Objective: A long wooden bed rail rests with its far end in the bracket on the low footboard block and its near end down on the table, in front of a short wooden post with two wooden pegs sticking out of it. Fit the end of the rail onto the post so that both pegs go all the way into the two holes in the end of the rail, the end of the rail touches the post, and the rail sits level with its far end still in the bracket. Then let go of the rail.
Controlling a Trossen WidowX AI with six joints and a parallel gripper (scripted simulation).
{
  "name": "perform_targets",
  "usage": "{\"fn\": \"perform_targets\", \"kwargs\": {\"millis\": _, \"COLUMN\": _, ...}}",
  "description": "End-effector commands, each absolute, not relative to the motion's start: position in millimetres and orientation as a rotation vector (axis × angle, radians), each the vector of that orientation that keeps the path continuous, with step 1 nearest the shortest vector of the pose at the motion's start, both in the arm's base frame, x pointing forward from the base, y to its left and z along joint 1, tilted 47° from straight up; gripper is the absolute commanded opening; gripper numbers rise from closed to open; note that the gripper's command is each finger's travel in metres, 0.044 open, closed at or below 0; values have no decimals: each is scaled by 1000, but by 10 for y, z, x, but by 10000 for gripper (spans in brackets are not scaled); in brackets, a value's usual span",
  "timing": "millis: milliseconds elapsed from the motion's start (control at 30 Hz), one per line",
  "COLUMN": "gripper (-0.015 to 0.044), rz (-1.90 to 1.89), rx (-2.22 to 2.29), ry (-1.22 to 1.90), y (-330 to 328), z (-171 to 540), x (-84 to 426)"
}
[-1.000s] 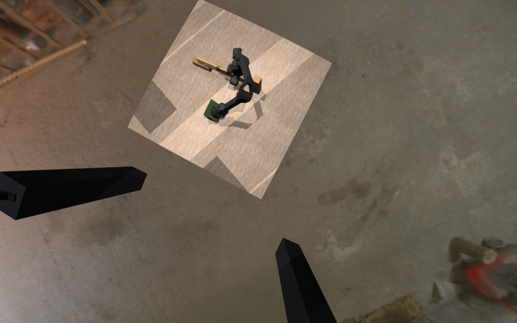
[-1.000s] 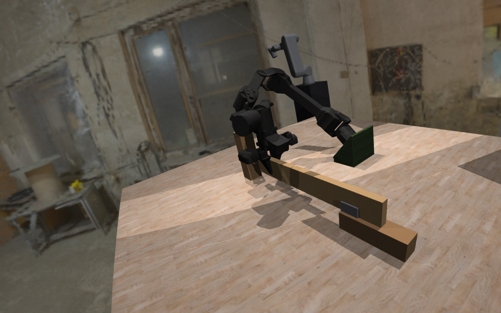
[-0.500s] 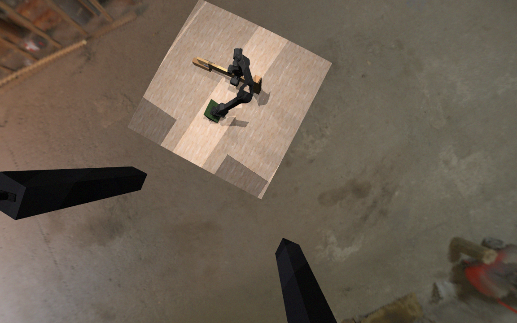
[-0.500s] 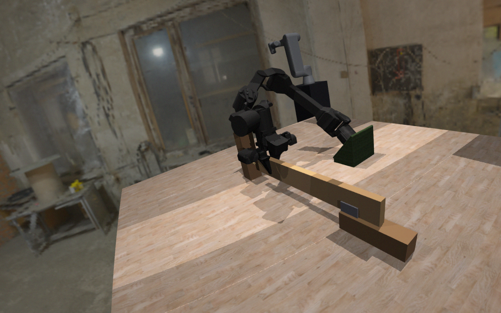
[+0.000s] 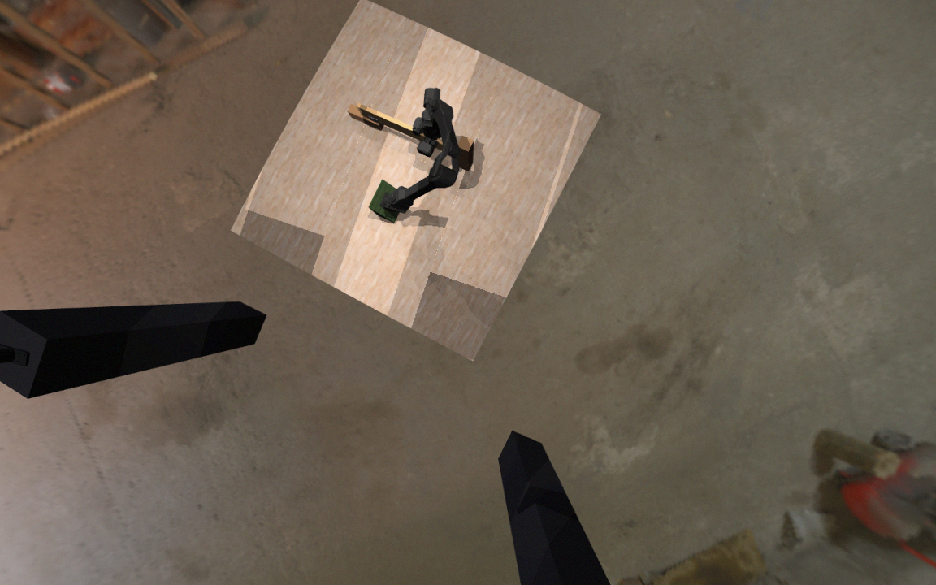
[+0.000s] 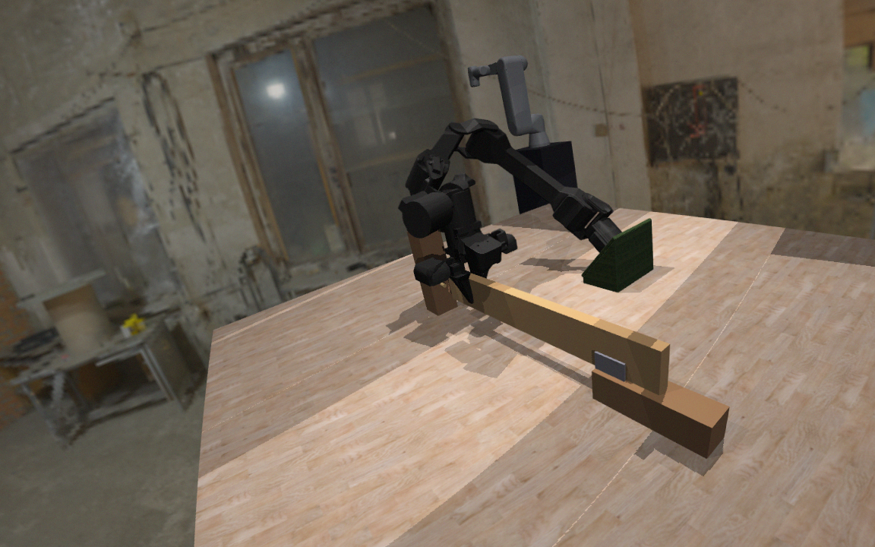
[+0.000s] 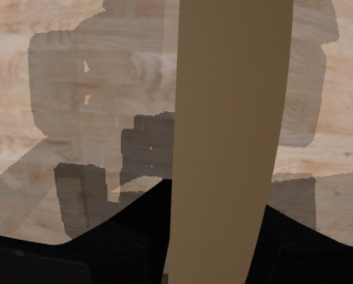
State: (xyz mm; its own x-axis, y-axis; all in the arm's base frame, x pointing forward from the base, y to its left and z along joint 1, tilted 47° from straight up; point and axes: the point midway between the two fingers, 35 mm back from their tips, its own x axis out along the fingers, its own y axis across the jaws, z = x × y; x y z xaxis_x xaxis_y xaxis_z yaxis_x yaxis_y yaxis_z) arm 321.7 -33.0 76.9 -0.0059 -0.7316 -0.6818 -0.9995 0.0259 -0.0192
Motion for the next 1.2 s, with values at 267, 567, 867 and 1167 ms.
{"fn": "perform_targets", "kwargs": {"millis": 267, "gripper": 0, "rz": 675, "rx": -1761, "ry": 1788, "y": -343, "z": 820, "x": 3221}}
{"fn": "perform_targets", "kwargs": {"millis": 567, "gripper": 0, "rz": 675, "rx": -1761, "ry": 1788, "y": -363, "z": 842, "x": 3222}}
{"fn": "perform_targets", "kwargs": {"millis": 867, "gripper": 0, "rz": 675, "rx": -1761, "ry": 1788, "y": -388, "z": 858, "x": 3223}}
{"fn": "perform_targets", "kwargs": {"millis": 1167, "gripper": 0, "rz": 675, "rx": -1761, "ry": 1788, "y": -413, "z": 874, "x": 3223}}
